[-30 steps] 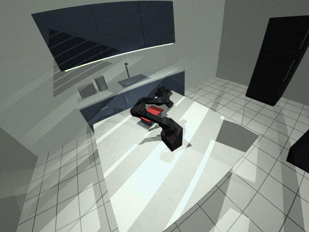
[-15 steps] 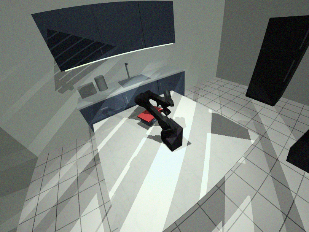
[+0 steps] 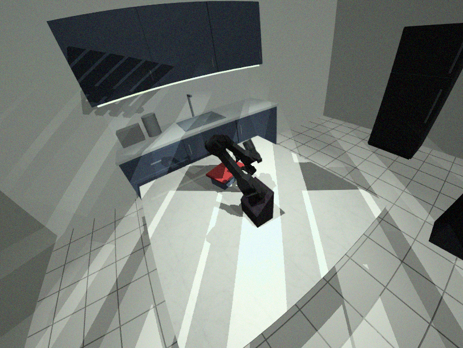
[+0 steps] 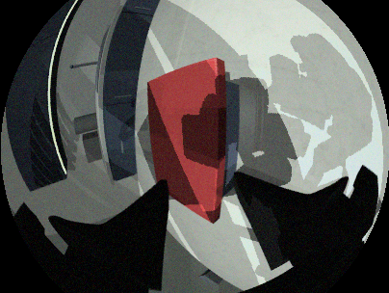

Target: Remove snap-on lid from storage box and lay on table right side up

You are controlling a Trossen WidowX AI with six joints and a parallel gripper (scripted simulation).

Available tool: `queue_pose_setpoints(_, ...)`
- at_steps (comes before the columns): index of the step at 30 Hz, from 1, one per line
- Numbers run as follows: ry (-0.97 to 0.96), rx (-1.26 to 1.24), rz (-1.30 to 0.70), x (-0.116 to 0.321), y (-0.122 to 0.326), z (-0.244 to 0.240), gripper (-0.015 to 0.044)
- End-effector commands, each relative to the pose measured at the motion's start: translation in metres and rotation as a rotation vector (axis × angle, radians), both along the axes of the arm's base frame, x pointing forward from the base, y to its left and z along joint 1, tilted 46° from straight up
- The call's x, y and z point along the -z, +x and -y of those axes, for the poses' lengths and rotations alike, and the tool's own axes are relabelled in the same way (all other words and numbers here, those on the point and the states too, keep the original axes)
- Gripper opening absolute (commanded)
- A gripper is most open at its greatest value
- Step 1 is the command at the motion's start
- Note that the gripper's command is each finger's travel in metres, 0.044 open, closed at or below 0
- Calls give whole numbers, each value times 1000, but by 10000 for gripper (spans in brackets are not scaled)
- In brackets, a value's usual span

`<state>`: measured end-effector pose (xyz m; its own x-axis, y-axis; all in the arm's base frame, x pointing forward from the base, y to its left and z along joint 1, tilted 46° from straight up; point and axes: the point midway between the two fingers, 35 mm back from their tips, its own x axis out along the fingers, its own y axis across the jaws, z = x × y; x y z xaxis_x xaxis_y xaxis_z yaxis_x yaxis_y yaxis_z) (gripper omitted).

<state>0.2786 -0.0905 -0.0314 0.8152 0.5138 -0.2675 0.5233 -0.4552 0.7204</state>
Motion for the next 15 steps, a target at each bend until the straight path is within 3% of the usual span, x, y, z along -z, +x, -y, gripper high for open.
queue_pose_setpoints(1,31,2,-16,19,-5,-32,235)
queue_pose_setpoints(15,21,-4,-15,20,0,-34,235)
